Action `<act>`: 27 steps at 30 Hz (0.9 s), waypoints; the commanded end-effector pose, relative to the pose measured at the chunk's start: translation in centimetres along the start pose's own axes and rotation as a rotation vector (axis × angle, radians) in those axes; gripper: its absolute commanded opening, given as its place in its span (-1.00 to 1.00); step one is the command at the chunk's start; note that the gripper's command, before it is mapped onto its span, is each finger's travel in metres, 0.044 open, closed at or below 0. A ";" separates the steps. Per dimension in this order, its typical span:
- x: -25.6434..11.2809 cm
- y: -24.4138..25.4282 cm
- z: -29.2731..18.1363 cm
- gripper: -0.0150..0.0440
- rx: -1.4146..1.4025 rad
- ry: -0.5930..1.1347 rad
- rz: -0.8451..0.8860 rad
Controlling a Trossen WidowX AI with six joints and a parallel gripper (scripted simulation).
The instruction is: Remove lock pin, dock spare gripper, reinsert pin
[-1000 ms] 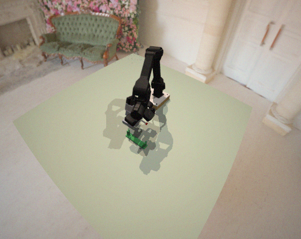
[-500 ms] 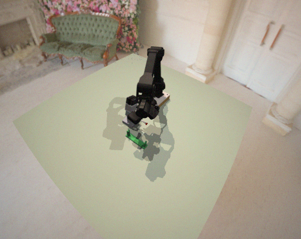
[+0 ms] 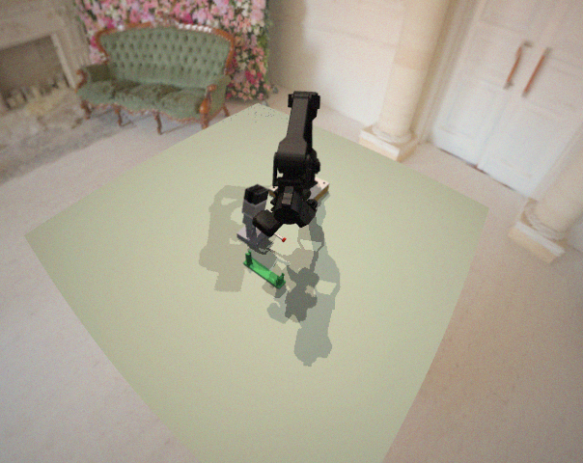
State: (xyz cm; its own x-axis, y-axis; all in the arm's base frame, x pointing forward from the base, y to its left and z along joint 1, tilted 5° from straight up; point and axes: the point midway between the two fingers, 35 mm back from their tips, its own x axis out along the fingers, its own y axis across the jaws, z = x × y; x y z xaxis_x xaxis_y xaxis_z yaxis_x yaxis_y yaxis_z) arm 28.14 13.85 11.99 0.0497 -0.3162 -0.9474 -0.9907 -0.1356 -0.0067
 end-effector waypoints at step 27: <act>-1.3 0.0 0.4 1.00 0.001 0.002 -0.004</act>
State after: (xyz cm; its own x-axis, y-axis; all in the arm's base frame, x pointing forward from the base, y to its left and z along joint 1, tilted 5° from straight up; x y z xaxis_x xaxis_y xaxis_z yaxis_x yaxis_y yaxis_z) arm 27.99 14.63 13.15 0.0528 -0.3186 -0.9464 -0.9909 -0.1340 -0.0101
